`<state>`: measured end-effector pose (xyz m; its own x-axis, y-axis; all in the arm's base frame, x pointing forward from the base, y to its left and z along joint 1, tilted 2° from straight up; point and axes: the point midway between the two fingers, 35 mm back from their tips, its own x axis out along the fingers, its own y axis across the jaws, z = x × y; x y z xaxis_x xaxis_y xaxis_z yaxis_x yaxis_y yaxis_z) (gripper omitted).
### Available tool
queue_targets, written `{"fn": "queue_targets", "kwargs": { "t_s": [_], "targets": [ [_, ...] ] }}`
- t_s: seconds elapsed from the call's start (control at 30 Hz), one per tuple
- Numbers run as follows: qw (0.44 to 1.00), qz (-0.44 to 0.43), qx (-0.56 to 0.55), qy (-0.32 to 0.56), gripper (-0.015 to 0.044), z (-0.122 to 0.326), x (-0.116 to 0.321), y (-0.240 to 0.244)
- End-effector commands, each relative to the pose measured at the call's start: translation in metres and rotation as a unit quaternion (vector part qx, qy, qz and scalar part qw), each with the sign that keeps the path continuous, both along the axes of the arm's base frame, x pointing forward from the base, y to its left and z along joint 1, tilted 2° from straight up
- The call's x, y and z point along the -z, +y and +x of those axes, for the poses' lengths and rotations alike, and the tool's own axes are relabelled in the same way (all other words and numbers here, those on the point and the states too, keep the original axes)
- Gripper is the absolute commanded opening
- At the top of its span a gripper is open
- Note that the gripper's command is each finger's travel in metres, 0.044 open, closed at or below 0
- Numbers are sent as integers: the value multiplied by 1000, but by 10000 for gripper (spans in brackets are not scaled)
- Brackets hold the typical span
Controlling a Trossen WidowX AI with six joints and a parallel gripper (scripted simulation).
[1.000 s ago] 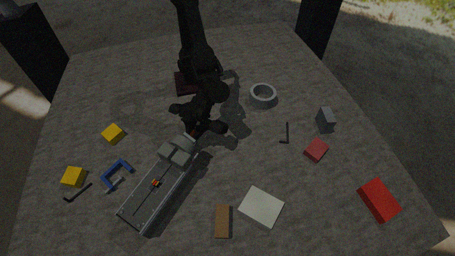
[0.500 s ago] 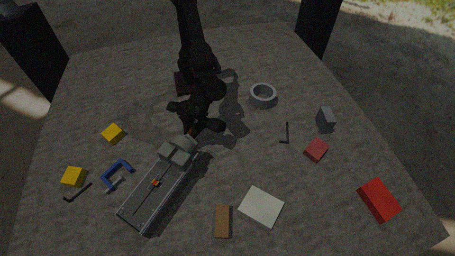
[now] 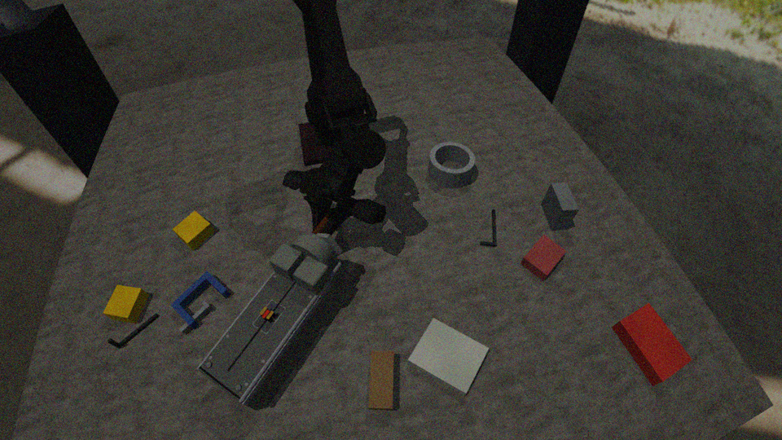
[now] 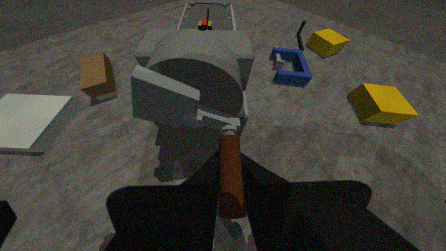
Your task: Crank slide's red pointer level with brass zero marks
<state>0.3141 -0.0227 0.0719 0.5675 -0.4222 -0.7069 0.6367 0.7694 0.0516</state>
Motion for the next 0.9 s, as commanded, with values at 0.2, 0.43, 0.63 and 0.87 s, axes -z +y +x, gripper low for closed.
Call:
{"fn": "queue_targets", "kwargs": {
  "t_s": [0.2, 0.43, 0.63, 0.87],
  "targets": [
    [1000, -3, 2, -2, 0, -3, -9, -4],
    [1000, -4, 2, -2, 0, -4, -13, -4],
    [1000, -4, 2, -2, 0, -4, -17, -4],
    [1000, -3, 2, -2, 0, -4, -22, -4]
  ]
}}
